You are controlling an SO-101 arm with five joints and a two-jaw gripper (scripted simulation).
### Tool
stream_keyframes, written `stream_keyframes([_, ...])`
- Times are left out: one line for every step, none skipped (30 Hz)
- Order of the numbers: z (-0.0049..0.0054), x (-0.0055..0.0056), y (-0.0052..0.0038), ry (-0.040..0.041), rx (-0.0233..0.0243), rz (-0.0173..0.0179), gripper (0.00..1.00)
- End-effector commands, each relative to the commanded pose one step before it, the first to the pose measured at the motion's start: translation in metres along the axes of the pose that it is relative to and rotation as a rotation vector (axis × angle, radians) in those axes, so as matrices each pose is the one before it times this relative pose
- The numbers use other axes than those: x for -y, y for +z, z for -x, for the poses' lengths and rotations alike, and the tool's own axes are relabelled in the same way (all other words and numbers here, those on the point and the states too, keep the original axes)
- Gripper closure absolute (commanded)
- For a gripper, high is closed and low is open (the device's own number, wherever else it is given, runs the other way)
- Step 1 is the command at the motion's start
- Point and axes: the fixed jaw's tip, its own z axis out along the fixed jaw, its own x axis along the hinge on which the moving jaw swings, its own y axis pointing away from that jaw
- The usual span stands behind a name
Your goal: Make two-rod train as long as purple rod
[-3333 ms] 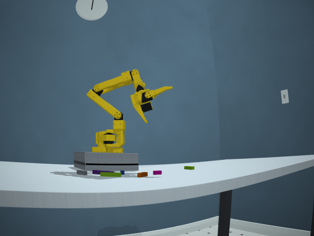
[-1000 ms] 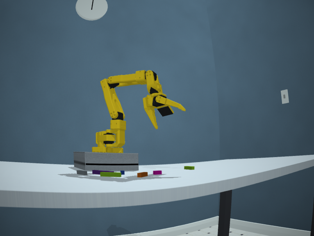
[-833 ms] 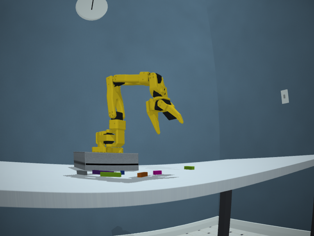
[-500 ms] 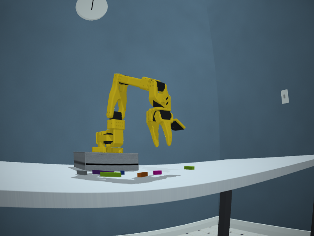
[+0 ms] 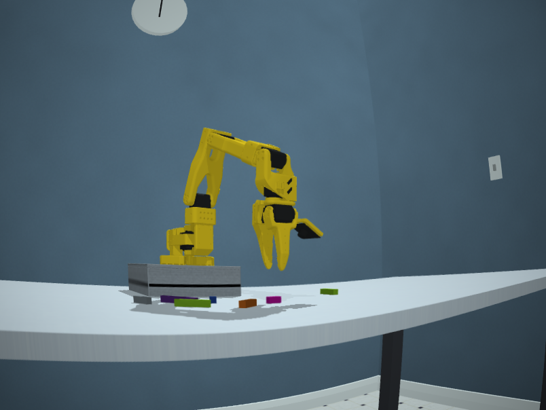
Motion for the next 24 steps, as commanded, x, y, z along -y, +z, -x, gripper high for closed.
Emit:
stream_keyframes([-0.00170,0.00233,0.001285,0.01777,0.00280,-0.00495,0.81])
stream_keyframes([0.00000,0.00000,0.000000,0.00000,0.00000,0.00000,0.81])
stream_keyframes([0.00000,0.00000,0.000000,0.00000,0.00000,0.00000,0.81])
stream_keyframes([0.00000,0.00000,0.000000,0.00000,0.00000,0.00000,0.81])
stream_keyframes([0.00000,0.00000,0.000000,0.00000,0.00000,0.00000,0.81])
stream_keyframes([0.00000,0.00000,0.000000,0.00000,0.00000,0.00000,0.81])
stream_keyframes([0.00000,0.00000,0.000000,0.00000,0.00000,0.00000,0.81])
stream_keyframes([0.00000,0.00000,0.000000,0.00000,0.00000,0.00000,0.81])
stream_keyframes([0.00000,0.00000,0.000000,0.00000,0.00000,0.00000,0.81])
stream_keyframes([0.00000,0.00000,0.000000,0.00000,0.00000,0.00000,0.81])
stream_keyframes([0.00000,0.00000,0.000000,0.00000,0.00000,0.00000,0.81])
stream_keyframes([0.00000,0.00000,0.000000,0.00000,0.00000,0.00000,0.81])
stream_keyframes([0.00000,0.00000,0.000000,0.00000,0.00000,0.00000,0.81])
stream_keyframes([-0.00370,0.00688,-0.000804,0.02283,0.00568,-0.02444,0.81])
stream_keyframes([0.00000,0.00000,0.000000,0.00000,0.00000,0.00000,0.81])
stream_keyframes([0.00000,0.00000,0.000000,0.00000,0.00000,0.00000,0.81])
stream_keyframes([0.00000,0.00000,0.000000,0.00000,0.00000,0.00000,0.81])
stream_keyframes([0.00000,0.00000,0.000000,0.00000,0.00000,0.00000,0.81])
stream_keyframes([0.00000,0.00000,0.000000,0.00000,0.00000,0.00000,0.81])
stream_keyframes([0.00000,0.00000,0.000000,0.00000,0.00000,0.00000,0.81])
stream_keyframes([0.00000,0.00000,0.000000,0.00000,0.00000,0.00000,0.81])
stream_keyframes([0.00000,0.00000,0.000000,0.00000,0.00000,0.00000,0.81])
stream_keyframes([0.00000,0.00000,0.000000,0.00000,0.00000,0.00000,0.81])
stream_keyframes([0.00000,0.00000,0.000000,0.00000,0.00000,0.00000,0.81])
